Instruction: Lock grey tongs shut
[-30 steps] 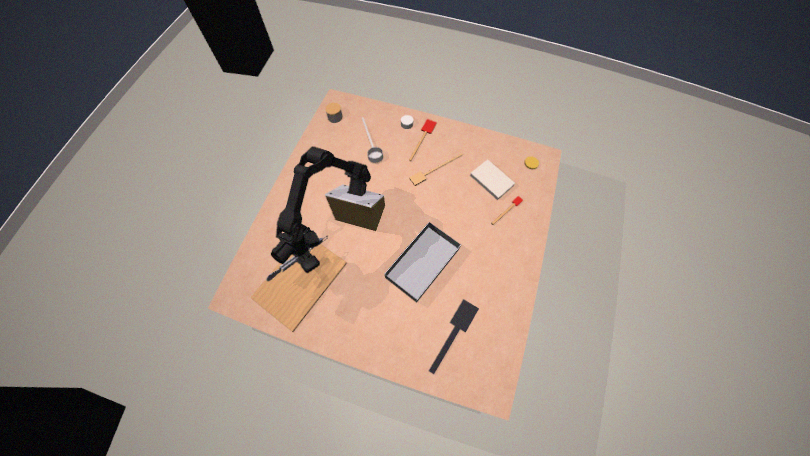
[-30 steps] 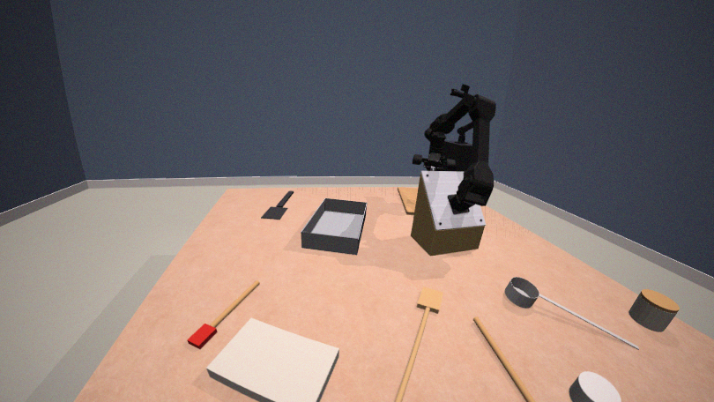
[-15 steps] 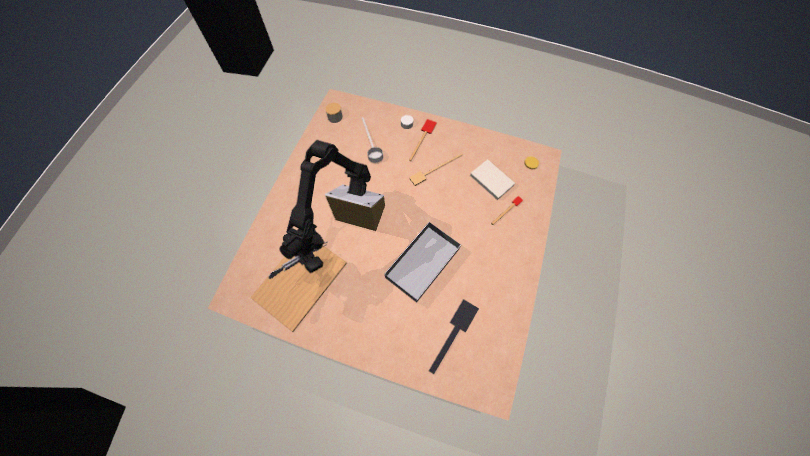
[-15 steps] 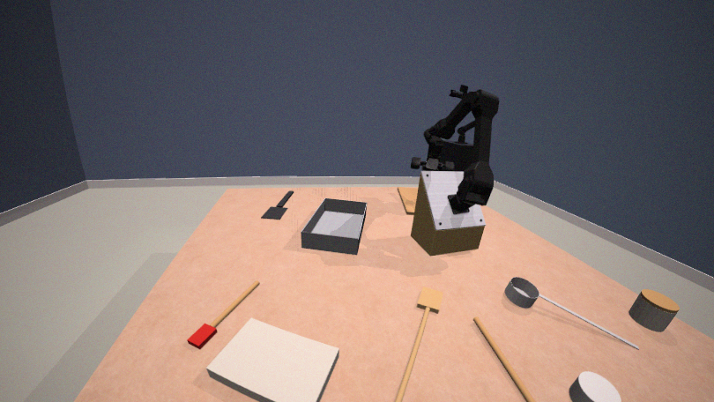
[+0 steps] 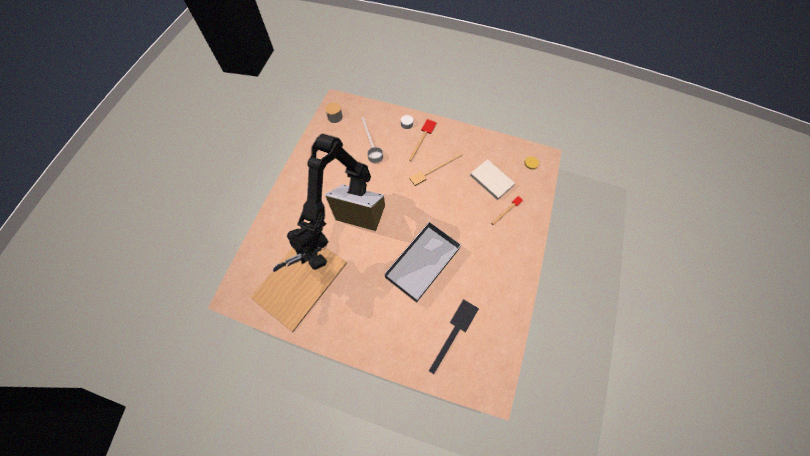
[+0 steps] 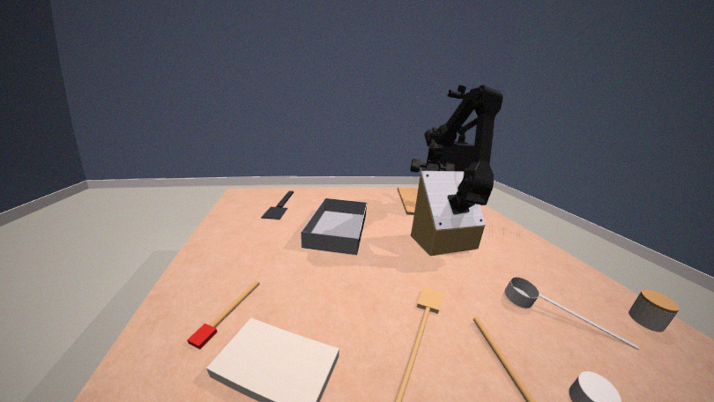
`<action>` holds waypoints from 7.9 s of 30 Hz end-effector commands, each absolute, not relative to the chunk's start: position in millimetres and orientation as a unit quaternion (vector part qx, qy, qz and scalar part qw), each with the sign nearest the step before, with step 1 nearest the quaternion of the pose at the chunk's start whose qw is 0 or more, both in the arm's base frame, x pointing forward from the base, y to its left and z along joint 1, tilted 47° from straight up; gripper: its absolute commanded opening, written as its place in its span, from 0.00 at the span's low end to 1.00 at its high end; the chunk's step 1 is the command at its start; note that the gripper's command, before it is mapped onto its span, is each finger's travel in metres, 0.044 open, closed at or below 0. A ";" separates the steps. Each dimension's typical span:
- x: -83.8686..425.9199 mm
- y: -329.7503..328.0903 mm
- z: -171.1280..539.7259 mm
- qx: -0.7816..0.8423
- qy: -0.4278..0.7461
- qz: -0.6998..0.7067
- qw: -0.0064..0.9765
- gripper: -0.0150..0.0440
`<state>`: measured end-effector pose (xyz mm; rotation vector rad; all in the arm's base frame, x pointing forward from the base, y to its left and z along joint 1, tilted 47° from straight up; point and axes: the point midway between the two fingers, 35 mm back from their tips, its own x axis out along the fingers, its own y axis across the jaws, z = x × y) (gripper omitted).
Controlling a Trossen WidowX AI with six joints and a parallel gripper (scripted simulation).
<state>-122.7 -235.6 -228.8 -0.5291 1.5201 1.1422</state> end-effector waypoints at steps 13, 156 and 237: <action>-118.8 -231.0 -204.3 -0.278 0.707 0.452 0.468 0.00; -137.0 -236.8 -216.8 -0.061 0.450 0.524 0.721 0.00; -131.3 -174.8 -275.9 -0.059 0.451 0.521 0.722 1.00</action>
